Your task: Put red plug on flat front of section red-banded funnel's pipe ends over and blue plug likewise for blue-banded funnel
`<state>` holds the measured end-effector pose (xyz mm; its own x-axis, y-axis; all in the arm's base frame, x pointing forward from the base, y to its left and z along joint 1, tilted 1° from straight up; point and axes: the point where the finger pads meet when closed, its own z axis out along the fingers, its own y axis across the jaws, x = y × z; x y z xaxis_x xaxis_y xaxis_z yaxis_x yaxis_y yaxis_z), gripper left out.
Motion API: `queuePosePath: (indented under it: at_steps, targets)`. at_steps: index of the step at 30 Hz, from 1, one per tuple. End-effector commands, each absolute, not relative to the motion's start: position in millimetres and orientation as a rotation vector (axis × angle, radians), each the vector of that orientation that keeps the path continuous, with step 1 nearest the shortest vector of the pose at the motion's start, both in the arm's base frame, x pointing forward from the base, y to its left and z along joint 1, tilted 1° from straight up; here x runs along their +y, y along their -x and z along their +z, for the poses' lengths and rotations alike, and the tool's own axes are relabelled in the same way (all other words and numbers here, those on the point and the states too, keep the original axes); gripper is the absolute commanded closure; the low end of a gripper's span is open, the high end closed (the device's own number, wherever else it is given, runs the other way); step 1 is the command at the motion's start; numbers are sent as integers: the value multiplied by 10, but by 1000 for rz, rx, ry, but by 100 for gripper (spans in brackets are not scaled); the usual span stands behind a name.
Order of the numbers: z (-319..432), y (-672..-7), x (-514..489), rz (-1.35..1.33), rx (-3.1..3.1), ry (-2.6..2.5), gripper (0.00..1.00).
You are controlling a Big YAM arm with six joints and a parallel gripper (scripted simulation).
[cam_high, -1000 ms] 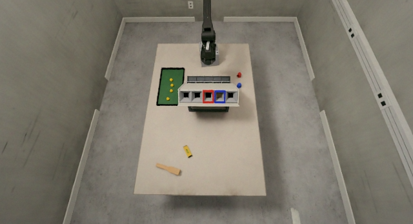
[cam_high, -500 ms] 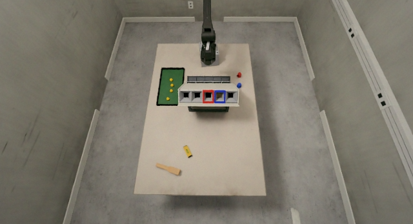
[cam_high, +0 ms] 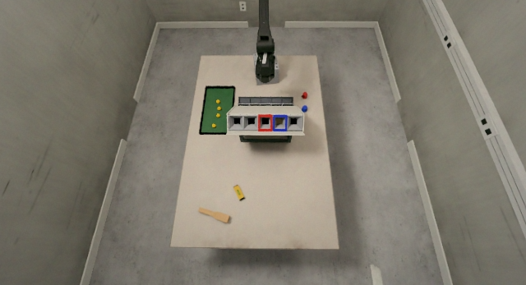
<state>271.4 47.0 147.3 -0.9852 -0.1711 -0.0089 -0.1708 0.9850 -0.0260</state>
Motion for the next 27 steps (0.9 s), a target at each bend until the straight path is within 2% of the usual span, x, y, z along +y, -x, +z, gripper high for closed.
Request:
queuePosePath:
  at_steps: [1,8,9,27]
  targets:
    - [1507,-2751,476,-38,3105,266,41]
    - [1507,-2751,476,-38,3105,266,41]
    - [1507,-2751,476,-38,3105,266,20]
    - [1507,-2751,476,-38,3105,266,20]
